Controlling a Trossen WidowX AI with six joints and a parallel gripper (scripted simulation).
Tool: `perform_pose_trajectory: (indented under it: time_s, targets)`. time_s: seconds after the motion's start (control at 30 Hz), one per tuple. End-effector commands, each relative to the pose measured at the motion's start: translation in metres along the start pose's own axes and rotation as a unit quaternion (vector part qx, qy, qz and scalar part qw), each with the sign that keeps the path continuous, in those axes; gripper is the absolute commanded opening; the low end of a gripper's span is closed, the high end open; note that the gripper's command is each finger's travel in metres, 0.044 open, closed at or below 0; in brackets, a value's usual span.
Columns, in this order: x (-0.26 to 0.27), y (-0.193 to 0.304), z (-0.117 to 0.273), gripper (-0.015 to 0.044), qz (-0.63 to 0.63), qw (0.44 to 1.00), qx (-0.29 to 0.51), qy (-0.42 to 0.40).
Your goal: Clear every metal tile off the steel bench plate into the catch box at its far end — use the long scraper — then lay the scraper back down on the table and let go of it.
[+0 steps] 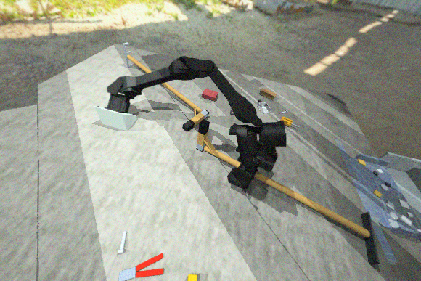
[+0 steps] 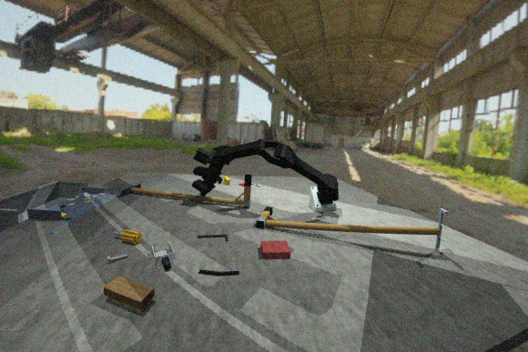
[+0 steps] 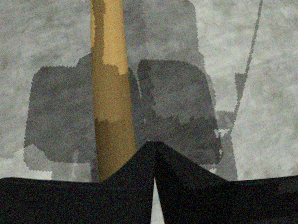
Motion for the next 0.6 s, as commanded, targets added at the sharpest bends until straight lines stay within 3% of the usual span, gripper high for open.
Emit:
perform_pose_trajectory:
  time_s: [0.0, 0.57]
  targets:
    - [0.008, 0.002, -0.006, 0.0, 0.004, 1.0, 0.005, -0.003]
    - [-0.004, -0.02, 0.043, 0.0, 0.0, 1.0, 0.0, 0.001]
Point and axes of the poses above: the point midway between the two fingers, 35 mm back from their tips, its own z axis back along the fingers, its own x axis across the jaws, y = z × x, the point moved 8 cm from there along z, back along the fingers, and after that the axes turned 12 degrees about z, right-handed, at the moved point
